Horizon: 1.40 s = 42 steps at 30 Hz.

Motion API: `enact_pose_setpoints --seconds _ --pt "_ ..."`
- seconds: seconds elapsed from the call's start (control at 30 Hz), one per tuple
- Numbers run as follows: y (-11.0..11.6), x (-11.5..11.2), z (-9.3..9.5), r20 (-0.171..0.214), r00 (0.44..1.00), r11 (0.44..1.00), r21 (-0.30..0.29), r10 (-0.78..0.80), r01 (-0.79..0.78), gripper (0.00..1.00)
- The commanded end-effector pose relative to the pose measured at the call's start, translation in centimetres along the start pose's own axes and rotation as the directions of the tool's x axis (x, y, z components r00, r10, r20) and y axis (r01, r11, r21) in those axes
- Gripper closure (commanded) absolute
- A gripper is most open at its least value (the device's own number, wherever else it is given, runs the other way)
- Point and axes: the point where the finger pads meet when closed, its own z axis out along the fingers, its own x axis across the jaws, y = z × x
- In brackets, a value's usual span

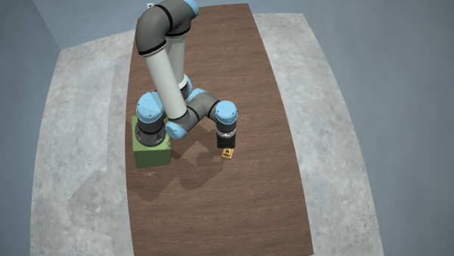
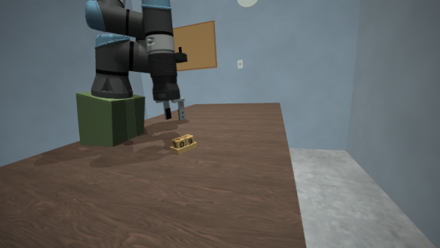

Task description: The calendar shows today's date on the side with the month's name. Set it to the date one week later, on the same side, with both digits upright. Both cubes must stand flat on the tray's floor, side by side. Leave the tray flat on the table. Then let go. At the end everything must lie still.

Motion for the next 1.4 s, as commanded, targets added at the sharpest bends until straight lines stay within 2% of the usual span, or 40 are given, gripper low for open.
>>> enact_pose_setpoints --seconds 0.0,0.4,0.87,0.9,1.37 --pt "0.19 0.23 0.12 -0.001 0.994 0.994 0.000 0.105 -0.105 0.00" --pt "0.42 0.46 0.29 -0.001 0.974 0.974 0.000 0.227 -0.227 0.00" --pt "0.47 0.50 0.32 -0.001 0.968 0.968 0.000 0.251 -0.251 0.00" --pt "0.47 0.50 0.32 -0.001 0.968 0.968 0.000 0.251 -0.251 0.10" --pt "0.47 0.50 0.32 -0.001 0.968 0.968 0.000 0.251 -0.251 0.10"
